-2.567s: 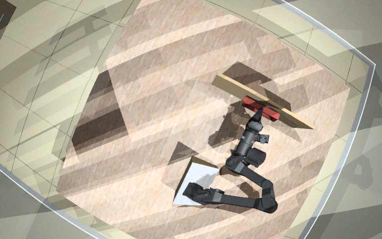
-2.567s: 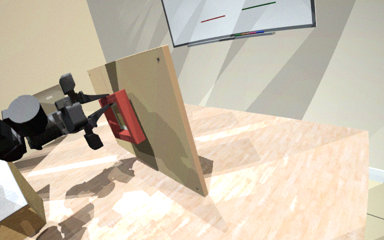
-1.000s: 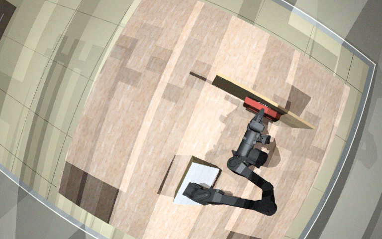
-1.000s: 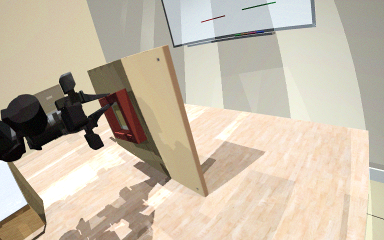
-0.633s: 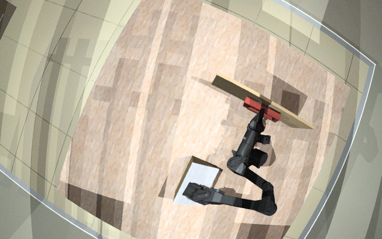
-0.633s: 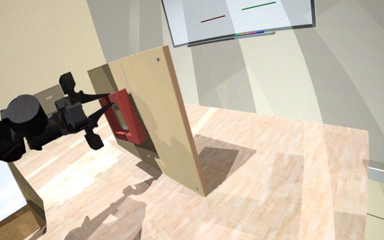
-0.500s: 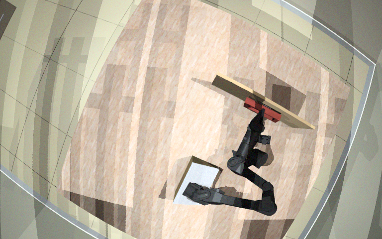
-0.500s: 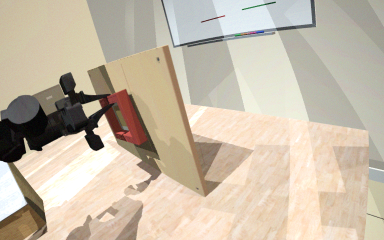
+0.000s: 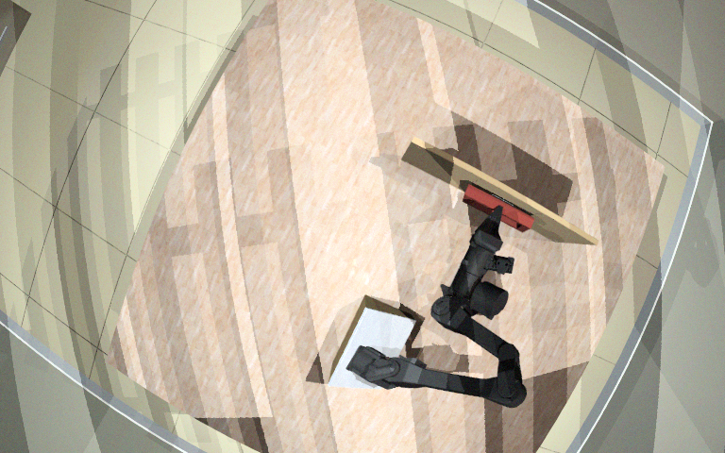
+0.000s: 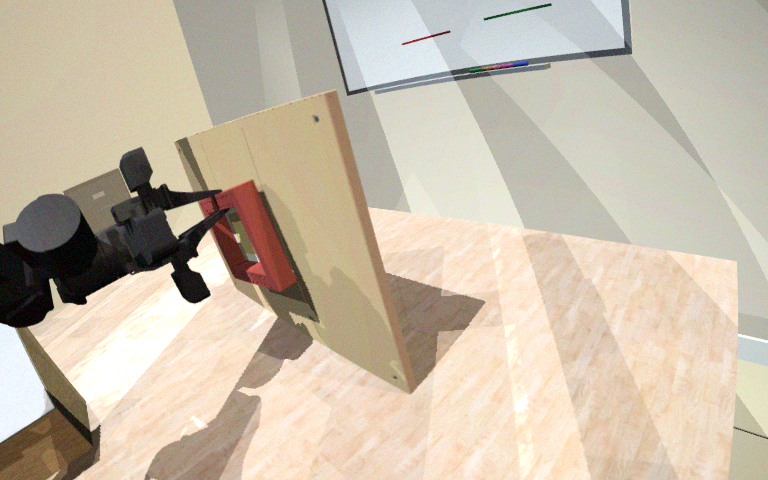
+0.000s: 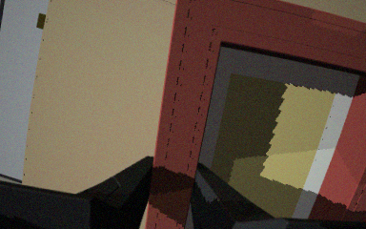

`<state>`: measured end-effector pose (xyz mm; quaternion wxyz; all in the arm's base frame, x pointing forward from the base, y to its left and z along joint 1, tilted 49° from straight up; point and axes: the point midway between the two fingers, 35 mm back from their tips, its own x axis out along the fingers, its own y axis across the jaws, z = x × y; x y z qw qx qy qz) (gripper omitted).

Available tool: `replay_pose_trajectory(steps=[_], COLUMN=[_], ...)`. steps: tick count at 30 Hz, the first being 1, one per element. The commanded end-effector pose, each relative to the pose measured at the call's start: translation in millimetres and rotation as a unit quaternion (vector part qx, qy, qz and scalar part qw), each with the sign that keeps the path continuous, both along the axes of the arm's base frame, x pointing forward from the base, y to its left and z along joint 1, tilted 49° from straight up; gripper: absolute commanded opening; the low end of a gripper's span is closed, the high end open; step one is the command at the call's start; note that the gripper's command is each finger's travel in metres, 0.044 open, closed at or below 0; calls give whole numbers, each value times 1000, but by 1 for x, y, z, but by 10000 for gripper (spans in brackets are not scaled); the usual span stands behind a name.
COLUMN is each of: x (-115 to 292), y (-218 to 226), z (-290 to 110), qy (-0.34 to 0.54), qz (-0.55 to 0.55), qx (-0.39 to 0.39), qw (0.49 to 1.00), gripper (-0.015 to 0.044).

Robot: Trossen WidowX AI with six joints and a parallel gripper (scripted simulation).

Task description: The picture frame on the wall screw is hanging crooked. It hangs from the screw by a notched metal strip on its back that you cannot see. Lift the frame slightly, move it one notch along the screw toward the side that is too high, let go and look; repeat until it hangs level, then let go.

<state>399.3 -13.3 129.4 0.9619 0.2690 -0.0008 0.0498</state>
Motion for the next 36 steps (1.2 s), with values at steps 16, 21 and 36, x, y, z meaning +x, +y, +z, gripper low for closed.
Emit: replay_pose_trajectory(steps=[16,21,36], x=[0,0,0], y=[-1,-1,-1], z=[-1,-1,-1], qy=[-1,-1,4], qz=[2,2,3], qx=[2,3,49], qw=[1000,1000,999], gripper=[0,0,0])
